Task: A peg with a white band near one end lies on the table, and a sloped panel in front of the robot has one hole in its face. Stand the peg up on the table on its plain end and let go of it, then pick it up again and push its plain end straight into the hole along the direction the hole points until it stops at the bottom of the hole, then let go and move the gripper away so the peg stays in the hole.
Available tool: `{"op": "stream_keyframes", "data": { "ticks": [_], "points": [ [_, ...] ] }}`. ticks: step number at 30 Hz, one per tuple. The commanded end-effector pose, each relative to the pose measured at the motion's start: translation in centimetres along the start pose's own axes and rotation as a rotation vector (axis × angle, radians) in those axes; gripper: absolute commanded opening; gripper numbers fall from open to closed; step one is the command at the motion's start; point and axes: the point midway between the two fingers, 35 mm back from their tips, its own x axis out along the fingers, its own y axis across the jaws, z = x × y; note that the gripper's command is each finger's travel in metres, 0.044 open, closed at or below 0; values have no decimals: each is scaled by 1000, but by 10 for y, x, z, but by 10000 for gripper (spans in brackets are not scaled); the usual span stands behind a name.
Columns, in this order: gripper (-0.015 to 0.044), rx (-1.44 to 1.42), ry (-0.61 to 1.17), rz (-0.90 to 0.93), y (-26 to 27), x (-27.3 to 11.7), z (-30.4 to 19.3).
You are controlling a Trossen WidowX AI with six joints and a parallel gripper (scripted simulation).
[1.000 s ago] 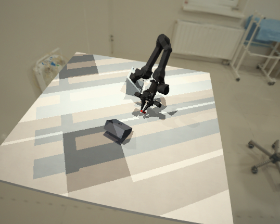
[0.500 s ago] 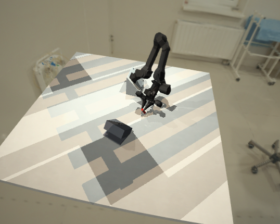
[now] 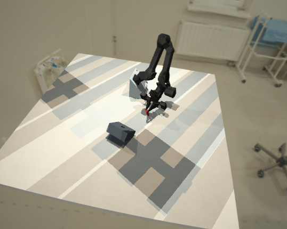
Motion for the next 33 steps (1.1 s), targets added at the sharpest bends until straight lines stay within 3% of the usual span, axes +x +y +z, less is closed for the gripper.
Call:
{"op": "stream_keyframes", "data": {
  "ticks": [1,28,33],
  "points": [
    [49,1,-36,-3,-1,-2,-1],
    [49,1,-269,-5,-3,-17,-12],
    [49,1,-240,-5,-2,-17,-11]
  ]
}}
